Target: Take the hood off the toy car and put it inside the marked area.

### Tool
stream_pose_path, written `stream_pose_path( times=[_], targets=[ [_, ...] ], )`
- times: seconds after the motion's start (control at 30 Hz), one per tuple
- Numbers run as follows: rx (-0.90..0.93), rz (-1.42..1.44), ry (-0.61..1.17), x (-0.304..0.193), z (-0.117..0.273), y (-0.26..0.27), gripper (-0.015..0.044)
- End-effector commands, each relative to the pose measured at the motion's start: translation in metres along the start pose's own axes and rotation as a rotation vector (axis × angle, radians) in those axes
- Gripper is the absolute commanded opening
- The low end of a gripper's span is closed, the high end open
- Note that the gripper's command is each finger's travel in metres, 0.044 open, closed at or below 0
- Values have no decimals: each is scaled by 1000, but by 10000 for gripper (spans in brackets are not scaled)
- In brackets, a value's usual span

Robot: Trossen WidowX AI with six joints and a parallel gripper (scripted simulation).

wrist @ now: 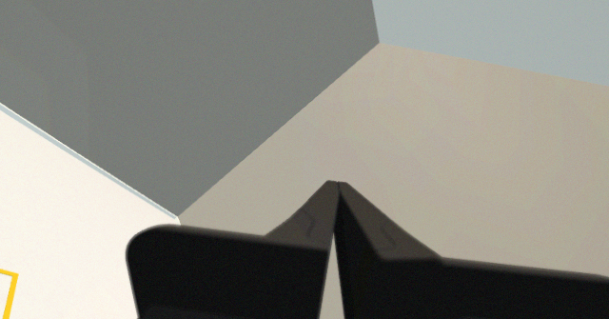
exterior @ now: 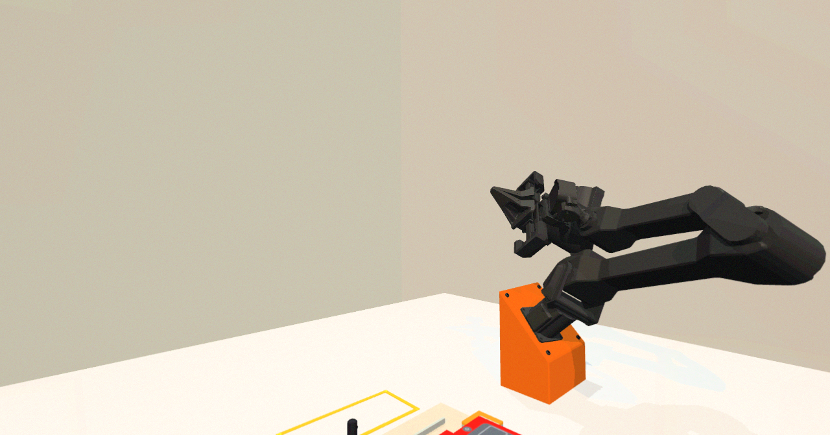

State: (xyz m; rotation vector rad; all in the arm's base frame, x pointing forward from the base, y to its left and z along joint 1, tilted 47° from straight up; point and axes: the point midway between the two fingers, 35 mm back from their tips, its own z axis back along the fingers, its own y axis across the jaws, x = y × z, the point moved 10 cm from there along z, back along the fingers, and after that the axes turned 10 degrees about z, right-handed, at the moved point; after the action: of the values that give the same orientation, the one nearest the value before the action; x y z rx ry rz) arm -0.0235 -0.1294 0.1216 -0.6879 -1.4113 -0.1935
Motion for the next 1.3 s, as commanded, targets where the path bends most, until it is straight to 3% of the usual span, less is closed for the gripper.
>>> stream_pose_path(
  times=[0.0,0.53,0.97,1.27],
  targets=[
    [3,-1,0,0,0,0,26],
    [422,-236,113,18,-75,-16,440],
    [797,-339,300,37,-151,12,440],
    [1092,-420,524,59,-205,63,440]
  ],
)
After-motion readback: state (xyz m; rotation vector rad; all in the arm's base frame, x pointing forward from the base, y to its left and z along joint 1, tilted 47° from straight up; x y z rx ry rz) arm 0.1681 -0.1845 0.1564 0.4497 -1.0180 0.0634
